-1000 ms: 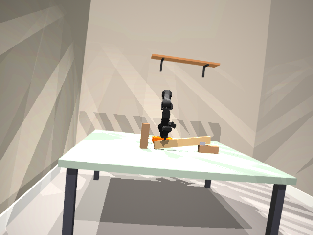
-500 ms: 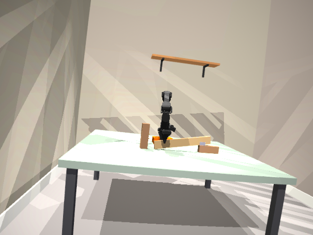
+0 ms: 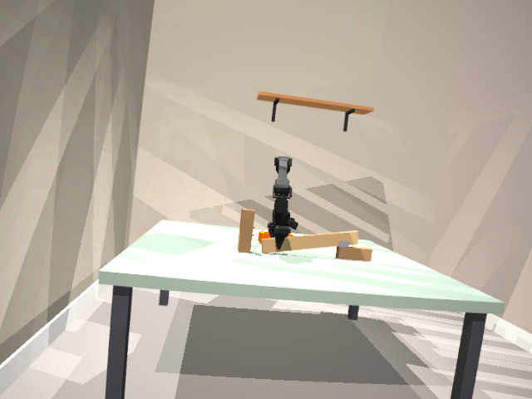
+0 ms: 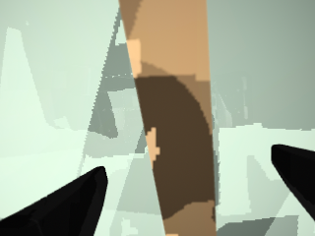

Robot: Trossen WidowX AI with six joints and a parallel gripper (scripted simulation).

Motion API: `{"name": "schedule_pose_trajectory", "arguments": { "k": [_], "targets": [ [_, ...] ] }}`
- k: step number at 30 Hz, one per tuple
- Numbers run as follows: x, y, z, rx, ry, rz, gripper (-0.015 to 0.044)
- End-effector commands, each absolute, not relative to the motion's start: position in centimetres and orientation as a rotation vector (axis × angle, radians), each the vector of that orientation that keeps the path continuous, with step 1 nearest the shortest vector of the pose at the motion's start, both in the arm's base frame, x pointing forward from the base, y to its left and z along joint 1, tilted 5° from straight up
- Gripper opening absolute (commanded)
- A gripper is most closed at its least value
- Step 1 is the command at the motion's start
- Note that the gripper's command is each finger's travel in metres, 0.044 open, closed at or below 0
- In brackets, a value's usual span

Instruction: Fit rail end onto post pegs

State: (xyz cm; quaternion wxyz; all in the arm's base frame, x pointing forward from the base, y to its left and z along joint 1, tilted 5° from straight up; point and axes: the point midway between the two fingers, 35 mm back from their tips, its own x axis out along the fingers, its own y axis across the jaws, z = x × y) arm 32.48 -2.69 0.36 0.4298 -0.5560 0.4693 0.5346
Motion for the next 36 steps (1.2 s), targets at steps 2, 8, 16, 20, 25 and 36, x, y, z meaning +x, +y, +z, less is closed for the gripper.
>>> {"name": "schedule_pose_trajectory", "arguments": {
  "k": [2, 8, 16, 20, 25, 36],
  "targets": [
    [32.05, -2.78, -0.45, -1.385, 1.182, 1.346, 0.044],
    [32.05, -2.78, -0.45, -1.385, 1.182, 1.346, 0.0282],
    [32.05, -2.78, -0.45, -1.385, 1.182, 1.346, 0.0092],
    [32.05, -2.78, -0.45, -1.385, 1.182, 1.346, 0.0065],
    [32.05, -2.78, -0.45, -1.385, 1.182, 1.346, 0.0012],
    [32.05, -2.78, -0.45, -1.385, 1.182, 1.346, 0.0]
  ]
}}
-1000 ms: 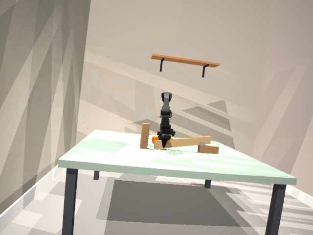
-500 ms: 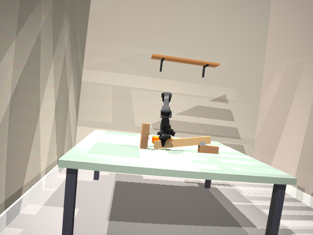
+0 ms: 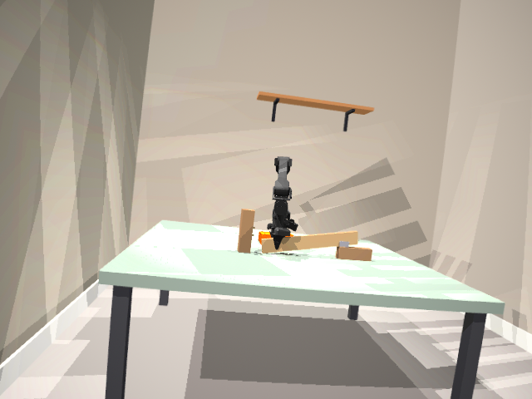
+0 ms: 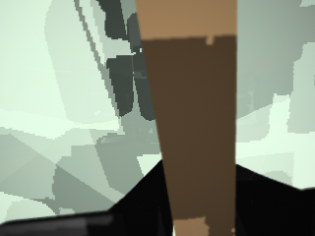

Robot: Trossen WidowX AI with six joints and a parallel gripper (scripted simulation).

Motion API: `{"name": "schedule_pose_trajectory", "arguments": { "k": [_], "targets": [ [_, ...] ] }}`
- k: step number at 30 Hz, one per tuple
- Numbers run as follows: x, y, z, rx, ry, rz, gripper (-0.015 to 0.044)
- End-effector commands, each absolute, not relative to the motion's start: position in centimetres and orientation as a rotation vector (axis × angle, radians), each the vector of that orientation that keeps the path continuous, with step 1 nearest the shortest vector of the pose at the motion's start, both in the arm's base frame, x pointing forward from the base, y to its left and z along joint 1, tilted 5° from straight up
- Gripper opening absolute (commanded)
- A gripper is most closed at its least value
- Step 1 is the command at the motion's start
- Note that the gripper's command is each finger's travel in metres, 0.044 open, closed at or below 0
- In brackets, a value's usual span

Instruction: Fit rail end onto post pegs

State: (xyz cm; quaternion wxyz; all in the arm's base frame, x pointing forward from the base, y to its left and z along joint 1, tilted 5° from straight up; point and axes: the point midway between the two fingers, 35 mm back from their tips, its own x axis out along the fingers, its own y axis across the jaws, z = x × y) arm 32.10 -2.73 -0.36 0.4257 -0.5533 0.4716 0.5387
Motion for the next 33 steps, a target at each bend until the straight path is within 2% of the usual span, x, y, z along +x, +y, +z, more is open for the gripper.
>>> {"name": "schedule_pose_trajectory", "arguments": {
  "k": [1, 33],
  "targets": [
    [32.1, -2.7, -0.4, -1.385, 1.182, 1.346, 0.0],
    [32.4, -2.6, 1.3, -1.385, 1.181, 1.346, 0.0]
  ]
}}
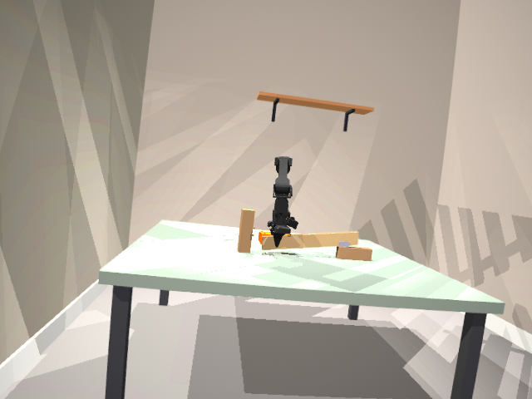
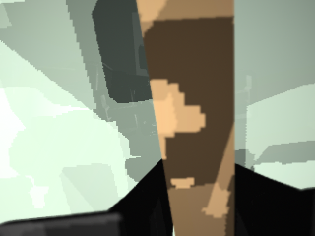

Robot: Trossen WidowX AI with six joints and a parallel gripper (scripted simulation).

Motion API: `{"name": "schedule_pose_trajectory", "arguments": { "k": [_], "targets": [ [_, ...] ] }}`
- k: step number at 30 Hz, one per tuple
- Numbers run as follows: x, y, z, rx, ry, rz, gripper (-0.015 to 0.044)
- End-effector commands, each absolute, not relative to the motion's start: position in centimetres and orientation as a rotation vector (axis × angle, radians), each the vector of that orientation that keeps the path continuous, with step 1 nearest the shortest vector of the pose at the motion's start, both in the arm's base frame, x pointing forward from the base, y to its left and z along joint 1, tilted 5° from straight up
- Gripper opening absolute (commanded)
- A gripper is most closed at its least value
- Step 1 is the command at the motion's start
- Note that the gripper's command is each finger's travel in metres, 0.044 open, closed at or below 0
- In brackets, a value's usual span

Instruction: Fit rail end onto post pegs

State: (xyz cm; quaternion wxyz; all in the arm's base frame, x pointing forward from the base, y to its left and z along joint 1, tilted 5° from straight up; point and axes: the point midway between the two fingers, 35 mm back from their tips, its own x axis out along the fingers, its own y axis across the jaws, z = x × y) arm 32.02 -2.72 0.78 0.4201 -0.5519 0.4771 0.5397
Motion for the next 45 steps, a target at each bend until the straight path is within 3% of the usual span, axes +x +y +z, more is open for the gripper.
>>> {"name": "schedule_pose_trajectory", "arguments": {
  "k": [1, 45],
  "targets": [
    [32.4, -2.6, 1.3, -1.385, 1.181, 1.346, 0.0],
    [32.6, -2.4, 3.5, -1.385, 1.181, 1.346, 0.0]
  ]
}}
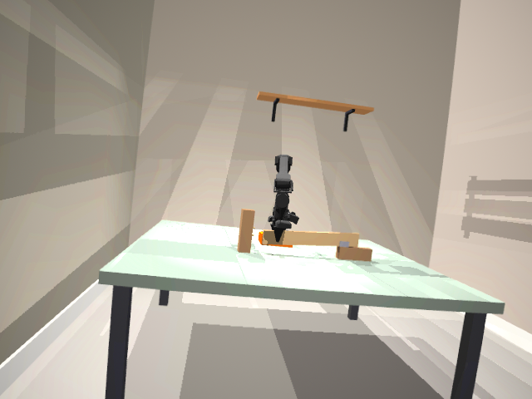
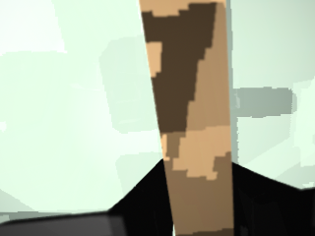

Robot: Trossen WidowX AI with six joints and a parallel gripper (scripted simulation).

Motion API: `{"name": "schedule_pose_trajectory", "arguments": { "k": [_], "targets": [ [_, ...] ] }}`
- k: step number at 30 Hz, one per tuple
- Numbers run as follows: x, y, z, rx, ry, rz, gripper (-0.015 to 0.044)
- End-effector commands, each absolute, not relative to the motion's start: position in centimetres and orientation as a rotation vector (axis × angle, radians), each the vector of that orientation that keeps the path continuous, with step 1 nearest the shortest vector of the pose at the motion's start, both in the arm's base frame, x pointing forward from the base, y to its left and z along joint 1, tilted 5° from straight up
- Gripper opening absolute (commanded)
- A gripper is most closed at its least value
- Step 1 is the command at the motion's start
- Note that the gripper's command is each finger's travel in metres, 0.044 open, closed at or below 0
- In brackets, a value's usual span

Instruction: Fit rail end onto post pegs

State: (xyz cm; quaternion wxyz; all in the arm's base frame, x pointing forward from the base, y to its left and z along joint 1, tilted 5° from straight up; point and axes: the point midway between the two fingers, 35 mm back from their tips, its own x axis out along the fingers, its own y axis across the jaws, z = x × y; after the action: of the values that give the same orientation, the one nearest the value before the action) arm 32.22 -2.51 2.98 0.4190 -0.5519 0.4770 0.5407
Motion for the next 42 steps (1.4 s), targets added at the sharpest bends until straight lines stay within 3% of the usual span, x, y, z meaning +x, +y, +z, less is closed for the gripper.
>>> {"name": "schedule_pose_trajectory", "arguments": {
  "k": [1, 42],
  "targets": [
    [32.6, -2.4, 3.6, -1.385, 1.181, 1.346, 0.0],
    [32.6, -2.3, 5.0, -1.385, 1.181, 1.346, 0.0]
  ]
}}
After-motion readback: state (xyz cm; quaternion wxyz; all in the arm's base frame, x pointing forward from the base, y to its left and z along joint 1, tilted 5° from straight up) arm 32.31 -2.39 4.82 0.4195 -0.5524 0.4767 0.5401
